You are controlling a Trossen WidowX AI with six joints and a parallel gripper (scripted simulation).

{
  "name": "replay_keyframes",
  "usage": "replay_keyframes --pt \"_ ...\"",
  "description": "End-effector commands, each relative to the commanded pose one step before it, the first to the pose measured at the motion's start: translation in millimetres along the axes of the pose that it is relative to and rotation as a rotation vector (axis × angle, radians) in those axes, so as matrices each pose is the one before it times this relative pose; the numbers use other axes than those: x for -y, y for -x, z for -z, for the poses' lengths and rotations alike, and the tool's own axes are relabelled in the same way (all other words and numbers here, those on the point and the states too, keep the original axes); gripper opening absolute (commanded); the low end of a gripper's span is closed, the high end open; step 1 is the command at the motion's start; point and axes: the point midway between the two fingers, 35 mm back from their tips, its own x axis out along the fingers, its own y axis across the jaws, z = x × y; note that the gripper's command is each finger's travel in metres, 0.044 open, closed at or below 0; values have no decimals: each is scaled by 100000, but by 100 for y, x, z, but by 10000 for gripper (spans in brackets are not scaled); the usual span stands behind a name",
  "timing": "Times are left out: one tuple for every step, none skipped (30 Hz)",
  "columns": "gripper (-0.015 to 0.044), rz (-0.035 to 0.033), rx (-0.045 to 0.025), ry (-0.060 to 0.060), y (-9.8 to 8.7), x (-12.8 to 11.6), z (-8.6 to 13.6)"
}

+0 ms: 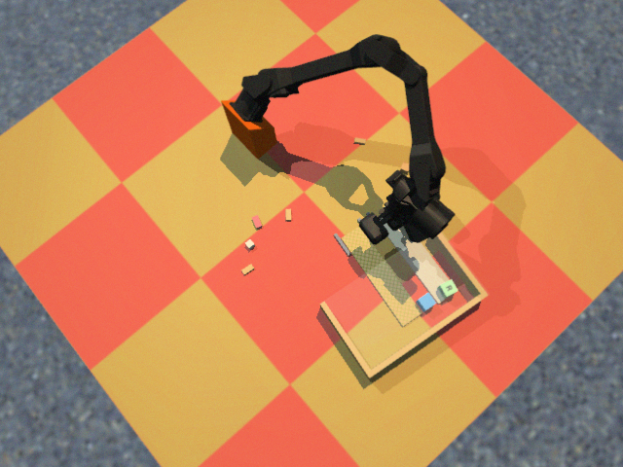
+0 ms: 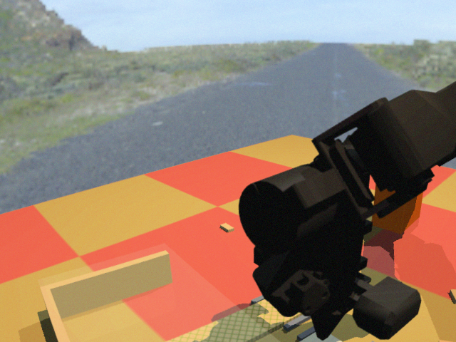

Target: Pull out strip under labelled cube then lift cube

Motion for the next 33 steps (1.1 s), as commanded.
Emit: replay_keyframes --pt "0 134 -588 -1001 -782 168 258" --pt "0 -19 -4 -1 -162 -1 16" --pt "0 -20 -4 -1 -162 0 16" --pt "0 -21 -4 -1 -162 0 17" --pt "0 -22 -5 -1 -161 2 16" --pt "0 -23 -5 -1 -161 1 17" --pt "0 -24 -5 -1 -161 1 18" --pt "0 -25 -5 -1 -161 1 19" --pt "0 -26 -6 -1 -160 1 19" --pt "0 -22 -5 -1 -130 1 16" --pt "0 -13 -3 -1 -78 0 10" --pt "0 -4 -1 0 -26 0 3" --pt "0 0 0 0 0 0 0" --pt "0 0 0 0 0 0 0" --pt "0 0 0 0 0 0 0" --pt "0 0 0 0 0 0 0" --pt "0 0 0 0 0 0 0" --pt "0 0 0 0 0 0 0" --pt "0 0 0 0 0 0 0" --pt "0 0 0 0 0 0 0" --pt "0 0 0 0 0 0 0" --pt "0 0 0 0 0 0 0" --pt "0 0 0 0 -10 4 -4" --pt "0 0 0 0 0 0 0" --pt "0 0 0 0 -12 0 0" --pt "0 0 0 0 -8 0 0" --pt "0 0 0 0 -12 0 0" --pt "0 0 0 0 -8 0 0" --pt "0 0 0 0 -12 0 0" --pt "0 0 0 0 -8 0 0" --pt "0 0 0 0 -10 0 0" --pt "0 0 0 0 0 0 0" --pt "0 0 0 0 0 0 0"
